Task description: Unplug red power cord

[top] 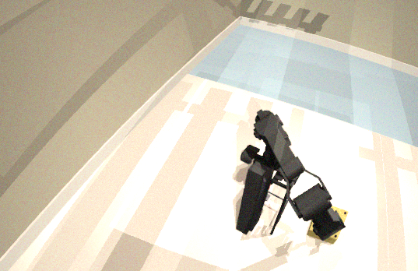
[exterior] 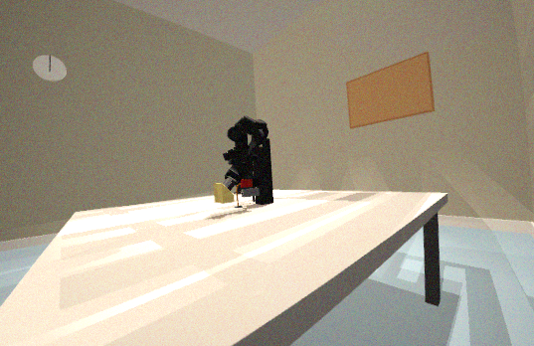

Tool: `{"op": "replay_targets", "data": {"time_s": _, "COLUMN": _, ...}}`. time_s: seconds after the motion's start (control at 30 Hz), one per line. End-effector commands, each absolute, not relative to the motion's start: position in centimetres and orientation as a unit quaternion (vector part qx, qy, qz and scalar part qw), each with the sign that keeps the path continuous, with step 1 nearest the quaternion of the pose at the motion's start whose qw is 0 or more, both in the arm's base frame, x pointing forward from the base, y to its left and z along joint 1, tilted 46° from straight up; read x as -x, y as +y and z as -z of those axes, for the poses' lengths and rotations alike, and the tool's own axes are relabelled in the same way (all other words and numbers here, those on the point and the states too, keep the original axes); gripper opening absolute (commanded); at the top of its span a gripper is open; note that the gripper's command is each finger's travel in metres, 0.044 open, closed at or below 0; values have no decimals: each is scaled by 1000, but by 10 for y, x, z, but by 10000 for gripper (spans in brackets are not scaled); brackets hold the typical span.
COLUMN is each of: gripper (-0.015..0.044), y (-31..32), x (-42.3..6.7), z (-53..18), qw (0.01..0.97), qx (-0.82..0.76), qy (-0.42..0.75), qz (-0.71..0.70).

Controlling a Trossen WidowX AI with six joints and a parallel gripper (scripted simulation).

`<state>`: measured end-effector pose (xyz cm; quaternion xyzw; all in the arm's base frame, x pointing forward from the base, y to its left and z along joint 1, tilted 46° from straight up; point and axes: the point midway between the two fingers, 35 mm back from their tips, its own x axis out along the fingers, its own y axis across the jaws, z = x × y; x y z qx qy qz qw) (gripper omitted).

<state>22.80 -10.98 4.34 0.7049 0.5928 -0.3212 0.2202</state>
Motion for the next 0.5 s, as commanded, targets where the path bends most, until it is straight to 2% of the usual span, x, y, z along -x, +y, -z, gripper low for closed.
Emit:
{"op": "replay_targets", "data": {"time_s": 0.0, "gripper": 160, "y": -105, "x": -227, "z": -46, "qw": 213, "qx": -707, "qy": 592, "qz": 322}}
{"op": "replay_targets", "data": {"time_s": 0.47, "gripper": 160, "y": -96, "x": -228, "z": -38, "qw": 213, "qx": -707, "qy": 592, "qz": 321}}
